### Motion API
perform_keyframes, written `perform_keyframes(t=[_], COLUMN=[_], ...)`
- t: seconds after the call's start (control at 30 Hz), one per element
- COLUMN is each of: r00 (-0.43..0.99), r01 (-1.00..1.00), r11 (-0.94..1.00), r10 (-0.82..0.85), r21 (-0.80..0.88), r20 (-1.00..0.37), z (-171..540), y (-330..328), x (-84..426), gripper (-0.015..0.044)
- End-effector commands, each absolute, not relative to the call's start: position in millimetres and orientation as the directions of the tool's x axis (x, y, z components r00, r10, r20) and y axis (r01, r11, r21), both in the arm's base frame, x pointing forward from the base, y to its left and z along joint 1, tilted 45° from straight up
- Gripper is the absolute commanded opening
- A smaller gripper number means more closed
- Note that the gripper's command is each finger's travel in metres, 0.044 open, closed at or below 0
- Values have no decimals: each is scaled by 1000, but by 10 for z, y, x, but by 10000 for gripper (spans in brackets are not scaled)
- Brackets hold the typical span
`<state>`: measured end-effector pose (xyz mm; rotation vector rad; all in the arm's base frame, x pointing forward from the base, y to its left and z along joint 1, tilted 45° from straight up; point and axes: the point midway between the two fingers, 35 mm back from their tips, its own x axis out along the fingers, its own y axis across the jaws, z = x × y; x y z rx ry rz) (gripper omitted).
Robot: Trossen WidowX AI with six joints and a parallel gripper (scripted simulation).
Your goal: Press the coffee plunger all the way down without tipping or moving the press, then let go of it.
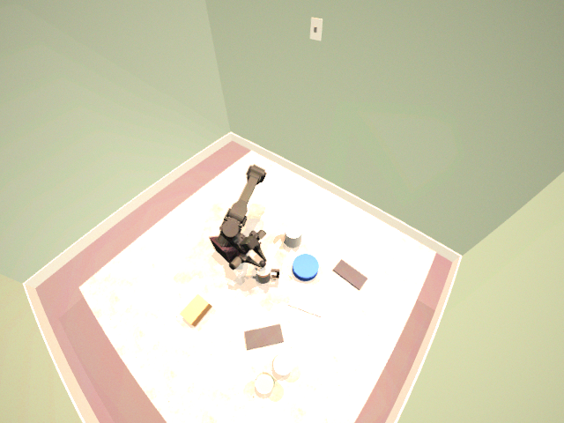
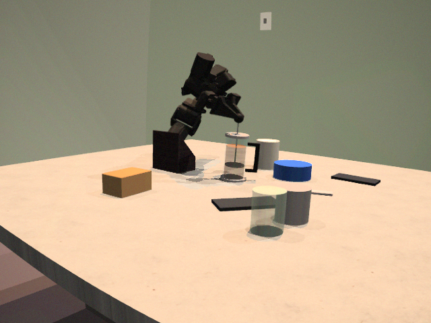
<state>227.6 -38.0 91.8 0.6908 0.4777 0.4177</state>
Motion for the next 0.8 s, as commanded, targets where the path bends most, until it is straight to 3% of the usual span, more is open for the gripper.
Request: perform_keyframes(t=[0.0,0.77], r00=[804,806], r01=[-187,-191], r11=[692,689], r10=[516,517], r21=[698,700], r20=[-297,-289], z=[784,775], y=[-268,-222], x=[2245,2334], gripper=[113,113])
